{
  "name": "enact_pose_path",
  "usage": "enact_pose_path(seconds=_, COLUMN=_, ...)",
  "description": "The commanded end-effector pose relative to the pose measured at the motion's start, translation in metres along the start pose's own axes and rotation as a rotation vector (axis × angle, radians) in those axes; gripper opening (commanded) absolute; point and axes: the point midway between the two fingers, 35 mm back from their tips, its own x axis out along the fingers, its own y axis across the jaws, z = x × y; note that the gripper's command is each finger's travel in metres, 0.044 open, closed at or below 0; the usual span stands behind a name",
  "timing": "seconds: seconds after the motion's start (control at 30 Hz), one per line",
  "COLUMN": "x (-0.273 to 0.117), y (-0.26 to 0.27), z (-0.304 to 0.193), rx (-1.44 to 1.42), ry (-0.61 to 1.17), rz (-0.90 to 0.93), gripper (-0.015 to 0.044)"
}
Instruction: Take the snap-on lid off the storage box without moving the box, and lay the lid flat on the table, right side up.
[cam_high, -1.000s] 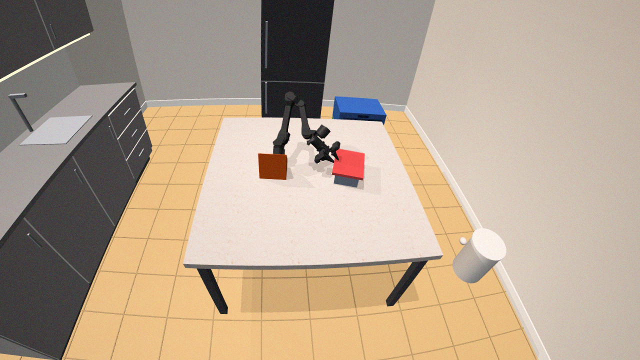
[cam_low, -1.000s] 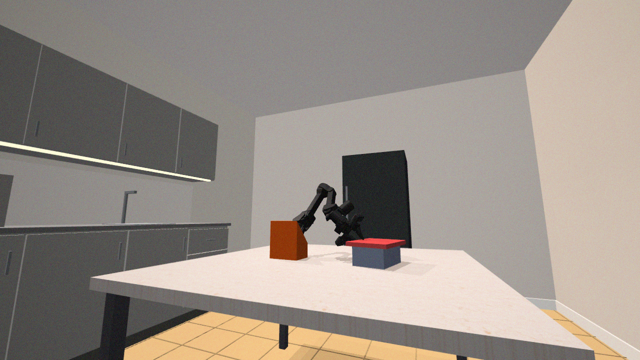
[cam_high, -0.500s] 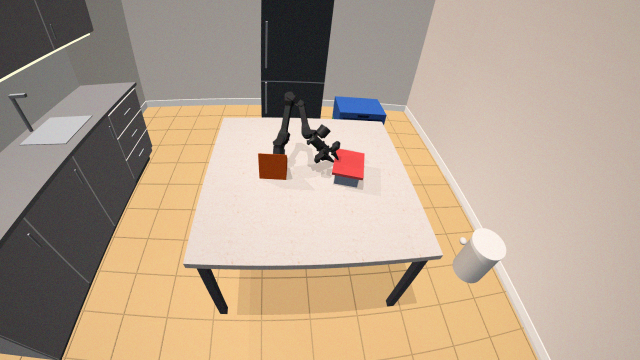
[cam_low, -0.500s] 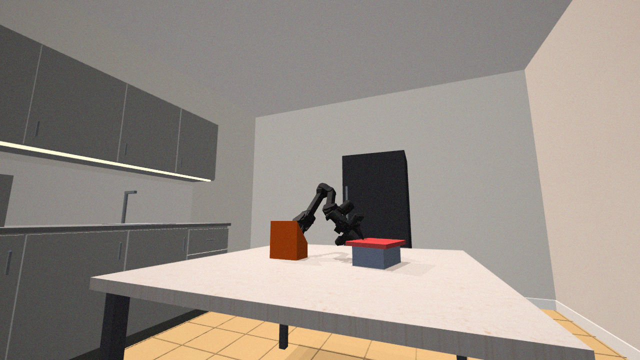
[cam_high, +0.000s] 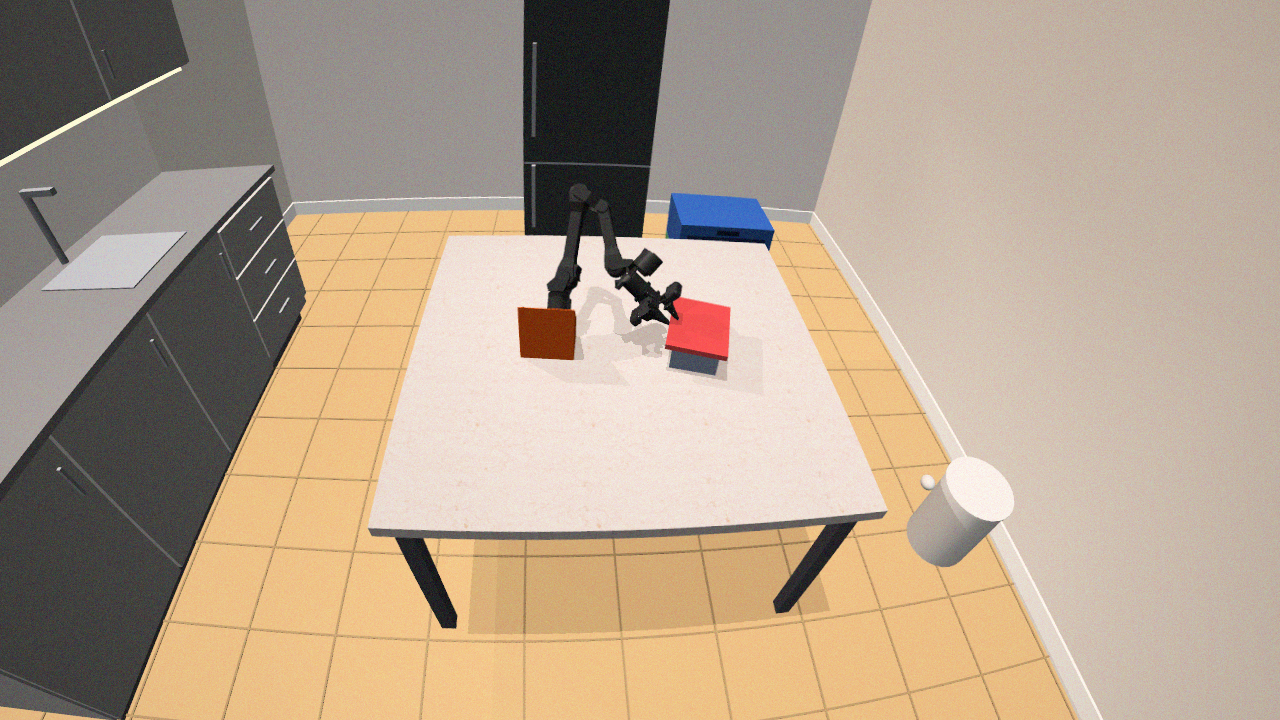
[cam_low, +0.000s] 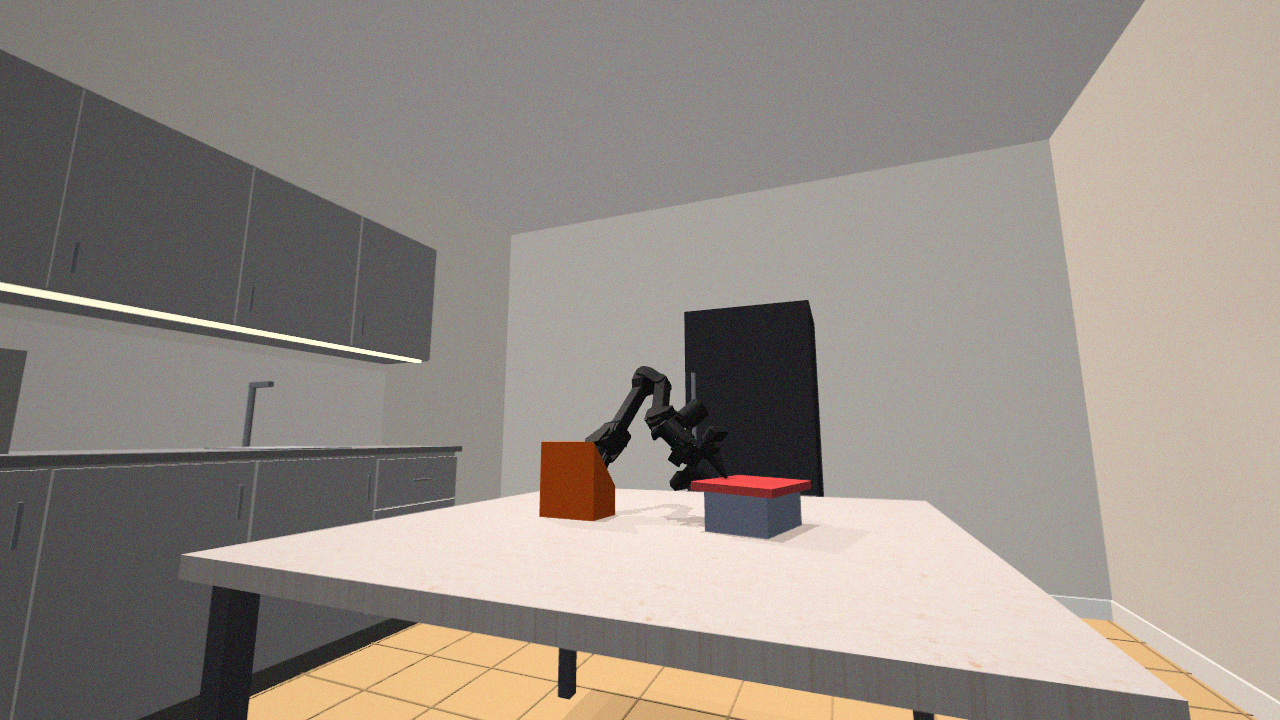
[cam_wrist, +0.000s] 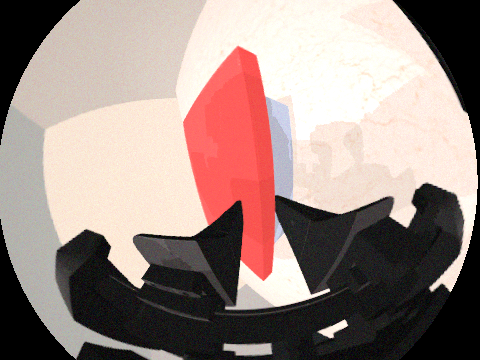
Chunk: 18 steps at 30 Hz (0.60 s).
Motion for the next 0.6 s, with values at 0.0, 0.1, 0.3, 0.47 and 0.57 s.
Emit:
enact_pose_path(seconds=0.0, x=-0.0035, y=0.0047, z=0.0001, rx=-0.002, ry=0.001, rz=0.013, gripper=0.0000)
enact_pose_path(seconds=0.1, x=-0.0040, y=0.0051, z=0.0000, rx=-0.002, ry=0.001, rz=0.013, gripper=0.0000)
enact_pose_path(seconds=0.3, x=-0.0049, y=0.0060, z=0.0000, rx=-0.002, ry=0.001, rz=0.013, gripper=0.0000)
enact_pose_path(seconds=0.47, x=-0.0056, y=0.0067, z=0.0001, rx=-0.002, ry=0.000, rz=0.013, gripper=0.0000)
enact_pose_path(seconds=0.57, x=-0.0061, y=0.0071, z=0.0001, rx=-0.002, ry=0.000, rz=0.013, gripper=0.0000)
